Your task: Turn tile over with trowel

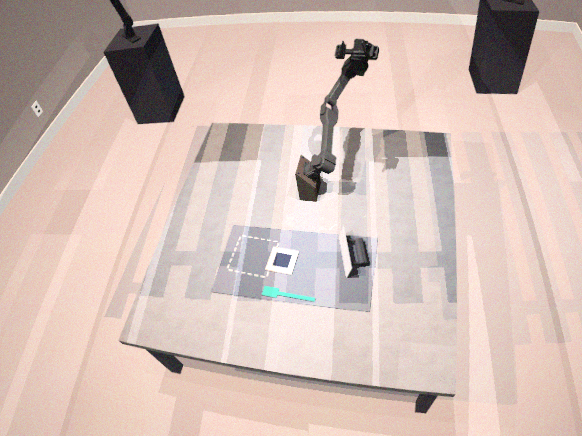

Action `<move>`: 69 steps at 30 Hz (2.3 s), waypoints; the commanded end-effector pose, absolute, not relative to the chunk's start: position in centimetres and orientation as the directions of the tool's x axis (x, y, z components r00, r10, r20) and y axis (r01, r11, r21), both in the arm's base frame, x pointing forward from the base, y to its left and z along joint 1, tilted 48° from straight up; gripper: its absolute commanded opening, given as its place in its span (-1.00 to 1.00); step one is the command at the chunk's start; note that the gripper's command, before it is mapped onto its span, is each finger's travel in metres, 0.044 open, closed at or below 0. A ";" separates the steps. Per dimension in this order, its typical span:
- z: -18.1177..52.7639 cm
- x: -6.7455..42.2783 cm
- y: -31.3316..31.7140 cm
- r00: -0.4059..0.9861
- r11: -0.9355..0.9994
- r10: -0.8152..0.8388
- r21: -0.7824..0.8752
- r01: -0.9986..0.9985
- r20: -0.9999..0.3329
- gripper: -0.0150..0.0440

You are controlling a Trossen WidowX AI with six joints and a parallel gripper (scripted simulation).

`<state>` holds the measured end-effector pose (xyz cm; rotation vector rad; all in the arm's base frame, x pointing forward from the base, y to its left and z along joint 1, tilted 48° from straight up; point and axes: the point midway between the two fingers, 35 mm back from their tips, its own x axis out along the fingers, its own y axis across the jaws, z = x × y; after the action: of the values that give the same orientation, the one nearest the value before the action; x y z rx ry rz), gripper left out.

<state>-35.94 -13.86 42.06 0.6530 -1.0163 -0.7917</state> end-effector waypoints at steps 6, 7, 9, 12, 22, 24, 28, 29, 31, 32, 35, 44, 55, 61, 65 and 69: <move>44.8 -33.0 -13.0 0.366 0.613 -0.787 0.699 0.370 0.497 0.33; 45.4 -32.3 -12.8 0.380 0.624 -0.779 0.677 0.391 0.499 0.24; 46.5 -30.9 -12.5 0.409 0.646 -0.763 0.631 0.430 0.502 0.06; 48.0 -28.6 -11.9 0.453 0.676 -0.737 0.556 0.483 0.502 -0.15; 52.0 -20.6 -10.0 0.607 0.758 -0.642 0.270 0.594 0.468 -0.15; 52.6 -18.9 -9.6 0.637 0.769 -0.623 0.208 0.604 0.455 -0.15; 53.5 -15.5 -8.8 0.695 0.788 -0.582 0.083 0.610 0.422 -0.15; 53.7 -14.7 -8.6 0.709 0.792 -0.572 0.052 0.608 0.412 -0.15; 54.0 -12.9 -8.2 0.737 0.799 -0.550 -0.011 0.602 0.391 -0.15; 54.2 -12.1 -8.0 0.751 0.801 -0.539 -0.043 0.597 0.380 -0.15; 54.4 -9.4 -7.4 0.792 0.807 -0.506 -0.136 0.575 0.342 -0.15; 54.1 -1.5 -5.7 0.893 0.802 -0.401 -0.394 0.449 0.203 -0.15; 51.6 7.8 -3.7 0.965 0.750 -0.260 -0.633 0.193 -0.013 -0.15; 49.3 12.3 -2.6 0.973 0.704 -0.183 -0.710 0.027 -0.144 -0.15; 47.3 15.2 -2.2 0.962 0.676 -0.144 -0.733 -0.076 -0.232 -0.15; 45.2 17.6 -1.9 0.943 0.648 -0.107 -0.741 -0.173 -0.314 -0.15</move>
<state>15.66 -2.06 46.89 -0.8439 0.2927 -0.0188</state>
